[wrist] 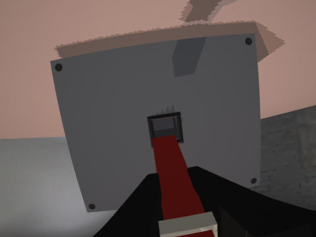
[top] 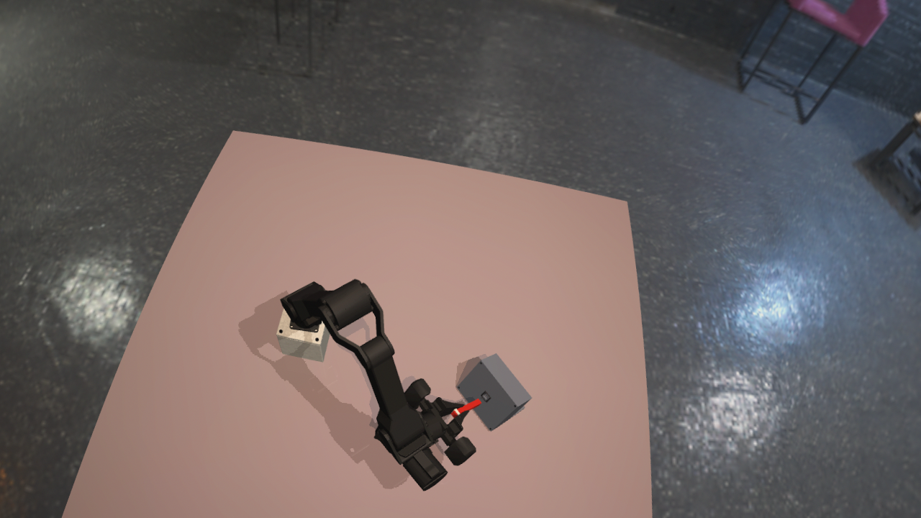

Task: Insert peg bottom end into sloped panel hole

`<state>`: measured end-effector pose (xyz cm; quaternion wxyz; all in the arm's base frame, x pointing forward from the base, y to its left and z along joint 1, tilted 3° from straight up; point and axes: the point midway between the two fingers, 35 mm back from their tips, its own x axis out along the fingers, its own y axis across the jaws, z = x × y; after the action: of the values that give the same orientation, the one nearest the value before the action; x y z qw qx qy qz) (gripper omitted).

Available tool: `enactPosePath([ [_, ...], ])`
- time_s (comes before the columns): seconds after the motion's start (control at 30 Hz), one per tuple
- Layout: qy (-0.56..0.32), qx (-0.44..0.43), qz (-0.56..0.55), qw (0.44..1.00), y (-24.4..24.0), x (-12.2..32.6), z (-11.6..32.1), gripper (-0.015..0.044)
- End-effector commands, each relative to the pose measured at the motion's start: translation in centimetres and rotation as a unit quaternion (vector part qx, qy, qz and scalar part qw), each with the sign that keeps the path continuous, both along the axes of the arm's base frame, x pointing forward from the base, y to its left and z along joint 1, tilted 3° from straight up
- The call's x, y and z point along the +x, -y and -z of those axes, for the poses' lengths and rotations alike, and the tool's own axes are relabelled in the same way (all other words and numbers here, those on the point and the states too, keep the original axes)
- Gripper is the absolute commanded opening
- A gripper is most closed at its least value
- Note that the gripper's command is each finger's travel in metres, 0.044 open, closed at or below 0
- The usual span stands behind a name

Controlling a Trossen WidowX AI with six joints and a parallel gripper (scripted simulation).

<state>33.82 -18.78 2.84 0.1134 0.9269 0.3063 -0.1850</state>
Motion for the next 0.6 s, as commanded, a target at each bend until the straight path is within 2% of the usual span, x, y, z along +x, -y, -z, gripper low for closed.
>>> enactPosePath([
  [0.0, -0.001, 0.006, -0.001, 1.0, -0.5, 0.4, 0.3, 0.0],
  [0.57, 0.003, 0.004, -0.002, 1.0, -1.1, 1.4, 0.7, 0.0],
])
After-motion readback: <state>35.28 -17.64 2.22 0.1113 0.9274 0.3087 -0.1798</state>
